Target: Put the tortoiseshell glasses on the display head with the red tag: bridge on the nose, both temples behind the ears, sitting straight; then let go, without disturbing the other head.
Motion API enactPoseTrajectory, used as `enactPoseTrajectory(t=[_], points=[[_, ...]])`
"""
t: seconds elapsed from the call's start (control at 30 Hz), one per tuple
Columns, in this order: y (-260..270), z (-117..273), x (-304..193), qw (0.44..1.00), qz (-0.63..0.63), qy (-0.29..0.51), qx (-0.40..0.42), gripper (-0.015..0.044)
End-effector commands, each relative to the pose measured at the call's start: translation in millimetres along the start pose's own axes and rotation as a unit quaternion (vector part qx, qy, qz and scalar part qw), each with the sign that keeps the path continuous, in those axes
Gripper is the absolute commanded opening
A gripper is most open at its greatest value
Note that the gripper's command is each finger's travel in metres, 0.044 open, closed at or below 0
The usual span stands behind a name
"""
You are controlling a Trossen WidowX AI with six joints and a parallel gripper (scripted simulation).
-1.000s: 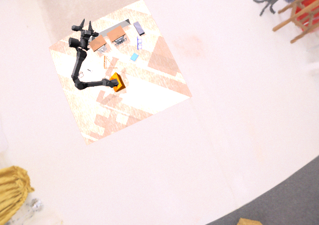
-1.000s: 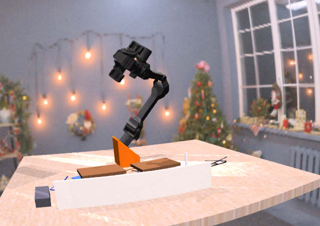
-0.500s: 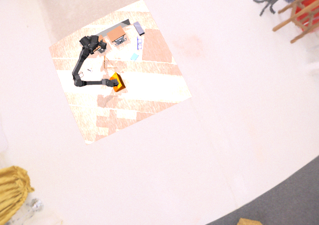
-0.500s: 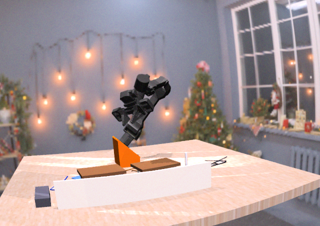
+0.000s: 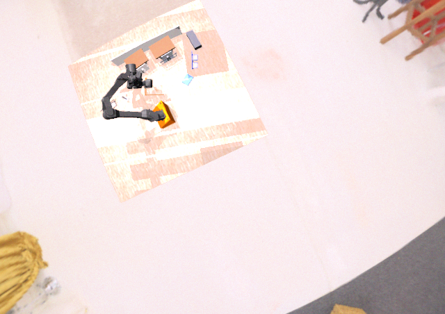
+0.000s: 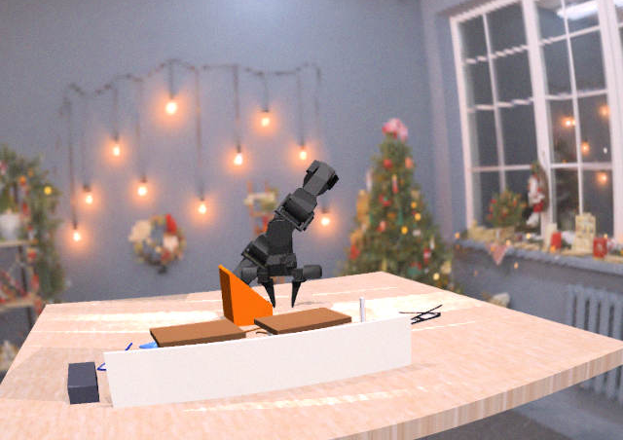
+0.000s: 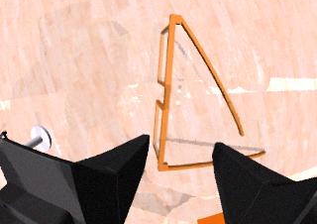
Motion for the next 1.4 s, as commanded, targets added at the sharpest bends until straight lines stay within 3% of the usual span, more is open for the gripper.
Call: enactPoseTrajectory(t=[0.0,0.1,0.2,1.37], points=[[4.2,-4.7,-8.1,1.0,0.013,0.021,0.015,0.02],[8.3,-4.5,-9.7,1.0,0.013,0.021,0.015,0.02],[8.3,-4.5,-9.7,1.0,0.013,0.021,0.015,0.0121],[14.2,-46.8,-9.4,1.0,0.013,0.021,0.015,0.012]])
Point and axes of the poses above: the point midway between the two fingers, 35 mm back from their tips, its own z axis back along the fingers, its own y axis across the jaws, x = y × z, the point moved 6 cm from there along z, back along the fingers, and after that the axes turned 15 degrees about z, right-handed, at the moved point
